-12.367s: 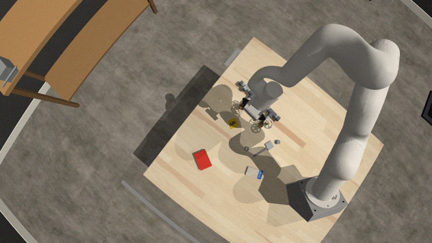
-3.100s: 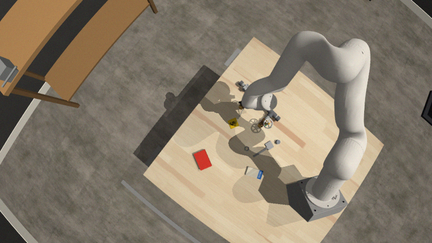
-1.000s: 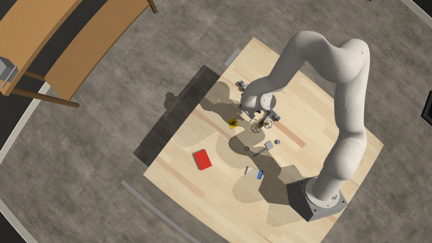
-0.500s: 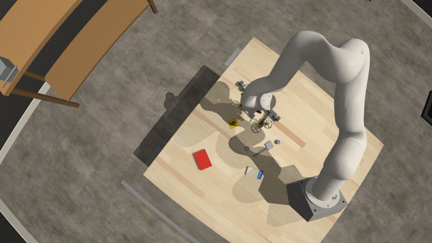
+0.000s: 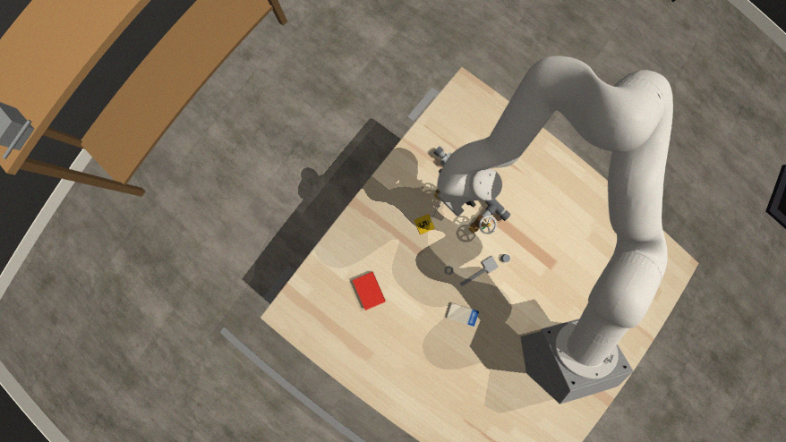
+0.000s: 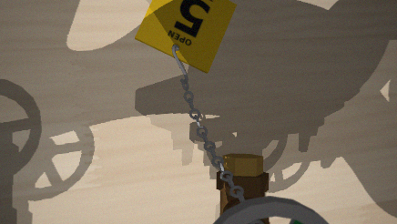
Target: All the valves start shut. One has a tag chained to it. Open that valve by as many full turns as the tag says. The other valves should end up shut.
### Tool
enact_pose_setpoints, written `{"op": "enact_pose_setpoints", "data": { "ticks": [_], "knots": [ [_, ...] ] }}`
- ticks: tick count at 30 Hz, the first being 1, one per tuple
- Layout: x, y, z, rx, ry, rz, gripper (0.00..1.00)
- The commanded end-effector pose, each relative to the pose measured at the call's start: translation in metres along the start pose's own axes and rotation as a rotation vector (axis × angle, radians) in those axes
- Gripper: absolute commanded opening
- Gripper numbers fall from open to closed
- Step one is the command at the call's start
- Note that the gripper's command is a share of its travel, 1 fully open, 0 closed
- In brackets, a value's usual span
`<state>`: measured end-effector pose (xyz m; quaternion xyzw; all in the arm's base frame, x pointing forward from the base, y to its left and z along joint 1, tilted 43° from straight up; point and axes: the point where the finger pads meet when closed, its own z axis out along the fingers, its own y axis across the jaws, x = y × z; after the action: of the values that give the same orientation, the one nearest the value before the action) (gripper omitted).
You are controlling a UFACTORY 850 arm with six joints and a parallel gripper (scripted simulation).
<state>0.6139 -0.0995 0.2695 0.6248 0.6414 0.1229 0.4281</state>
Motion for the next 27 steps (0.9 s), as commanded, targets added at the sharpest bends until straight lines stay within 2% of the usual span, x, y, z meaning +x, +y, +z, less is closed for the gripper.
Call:
{"op": "enact_pose_setpoints", "data": {
  "ticks": [1, 9, 23, 25, 26, 27],
  "knots": [
    [0.0000, 0.0006, -0.0002, -0.001, 0.000, 0.046, 1.00],
    [0.0000, 0.0006, -0.0002, -0.001, 0.000, 0.226, 1.00],
    [0.0000, 0.0006, -0.0002, 0.011, -0.009, 0.968, 1.00],
    [0.0000, 0.0006, -0.0002, 0.011, -0.009, 0.968, 1.00],
    [0.0000, 0.0006, -0.0002, 0.009, -0.008, 1.120, 1.00],
    [0.0000, 0.0006, -0.0002, 0.013, -0.011, 1.160, 1.00]
  ]
}}
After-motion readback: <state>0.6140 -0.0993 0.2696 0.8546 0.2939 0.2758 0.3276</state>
